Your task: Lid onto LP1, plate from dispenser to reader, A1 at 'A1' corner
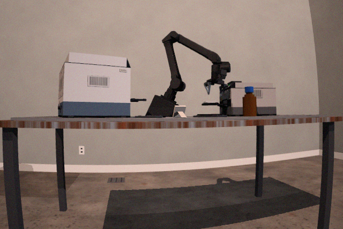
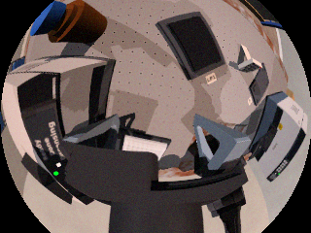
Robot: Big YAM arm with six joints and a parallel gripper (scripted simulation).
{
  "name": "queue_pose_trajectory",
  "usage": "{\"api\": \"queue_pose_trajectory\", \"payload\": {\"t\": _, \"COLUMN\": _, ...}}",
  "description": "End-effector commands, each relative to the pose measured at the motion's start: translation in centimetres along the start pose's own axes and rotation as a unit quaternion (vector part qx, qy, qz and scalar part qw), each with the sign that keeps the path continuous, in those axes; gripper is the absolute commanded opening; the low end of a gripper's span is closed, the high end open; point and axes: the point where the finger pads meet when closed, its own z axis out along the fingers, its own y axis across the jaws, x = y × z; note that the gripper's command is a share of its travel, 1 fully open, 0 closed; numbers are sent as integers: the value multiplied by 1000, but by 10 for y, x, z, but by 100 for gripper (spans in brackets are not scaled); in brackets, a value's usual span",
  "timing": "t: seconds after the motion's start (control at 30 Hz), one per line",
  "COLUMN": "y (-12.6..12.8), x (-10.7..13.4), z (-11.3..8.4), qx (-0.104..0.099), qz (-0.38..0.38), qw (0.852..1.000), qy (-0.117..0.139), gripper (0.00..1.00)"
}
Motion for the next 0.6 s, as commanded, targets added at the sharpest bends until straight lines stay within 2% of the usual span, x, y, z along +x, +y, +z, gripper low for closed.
{"api": "queue_pose_trajectory", "payload": {"t": 0.0, "y": -1, "x": 7, "z": 1, "qx": 1, "qz": 47, "qw": 999, "qy": 7, "gripper": 100}}
{"api": "queue_pose_trajectory", "payload": {"t": 0.07, "y": 2, "x": 15, "z": -1, "qx": -4, "qz": 65, "qw": 998, "qy": 13, "gripper": 100}}
{"api": "queue_pose_trajectory", "payload": {"t": 0.23, "y": 16, "x": 30, "z": -19, "qx": -11, "qz": 57, "qw": 998, "qy": 2, "gripper": 100}}
{"api": "queue_pose_trajectory", "payload": {"t": 0.27, "y": 19, "x": 33, "z": -22, "qx": -21, "qz": 75, "qw": 997, "qy": 6, "gripper": 100}}
{"api": "queue_pose_trajectory", "payload": {"t": 0.33, "y": 21, "x": 37, "z": -26, "qx": -26, "qz": 95, "qw": 995, "qy": 9, "gripper": 100}}
{"api": "queue_pose_trajectory", "payload": {"t": 0.43, "y": 22, "x": 47, "z": -27, "qx": -14, "qz": 92, "qw": 996, "qy": 8, "gripper": 100}}
{"api": "queue_pose_trajectory", "payload": {"t": 0.47, "y": 23, "x": 53, "z": -26, "qx": -19, "qz": 107, "qw": 994, "qy": 18, "gripper": 100}}
{"api": "queue_pose_trajectory", "payload": {"t": 0.57, "y": 21, "x": 54, "z": -25, "qx": -18, "qz": 109, "qw": 994, "qy": 17, "gripper": 100}}
